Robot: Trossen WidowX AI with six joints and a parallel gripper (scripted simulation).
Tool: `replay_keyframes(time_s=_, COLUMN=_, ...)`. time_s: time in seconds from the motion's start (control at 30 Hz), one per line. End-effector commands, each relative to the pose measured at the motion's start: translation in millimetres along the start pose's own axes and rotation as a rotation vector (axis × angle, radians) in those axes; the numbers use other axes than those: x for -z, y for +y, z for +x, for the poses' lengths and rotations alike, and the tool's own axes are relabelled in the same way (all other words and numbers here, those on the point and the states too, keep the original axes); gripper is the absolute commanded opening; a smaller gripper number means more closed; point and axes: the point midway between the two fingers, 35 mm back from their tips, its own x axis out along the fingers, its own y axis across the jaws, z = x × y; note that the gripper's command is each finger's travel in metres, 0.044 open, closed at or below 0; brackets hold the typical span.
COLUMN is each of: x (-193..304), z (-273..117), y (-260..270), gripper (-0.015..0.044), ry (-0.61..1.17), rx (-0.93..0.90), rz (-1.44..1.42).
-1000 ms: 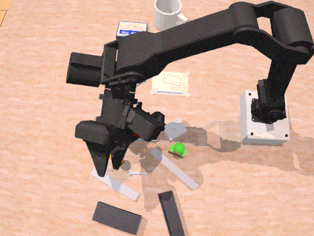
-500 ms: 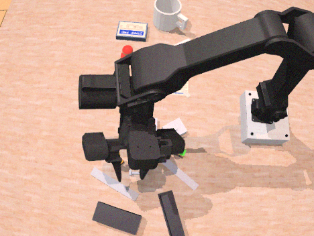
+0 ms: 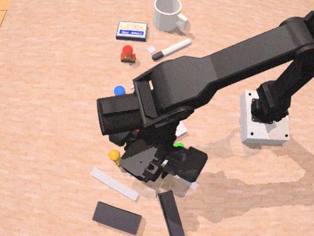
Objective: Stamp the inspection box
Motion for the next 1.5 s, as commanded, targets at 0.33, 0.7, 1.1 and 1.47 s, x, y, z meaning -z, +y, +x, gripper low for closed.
replay_keyframes(time_s=0.33, x=71.7, z=-14.7, y=30.4, gripper=0.0210, ry=0.278, rx=0.438, rz=1.054)
replay_keyframes(time_s=0.7, x=71.9, z=-14.9, y=29.6, gripper=0.0210, ry=0.279, rx=0.437, rz=1.055)
replay_keyframes(time_s=1.1, x=75.2, z=-5.4, y=25.7, gripper=0.0210, ry=0.279, rx=0.437, rz=1.055)
replay_keyframes(time_s=1.47, x=82.1, z=10.7, y=21.0, gripper=0.0210, ry=0.279, rx=0.437, rz=1.055)
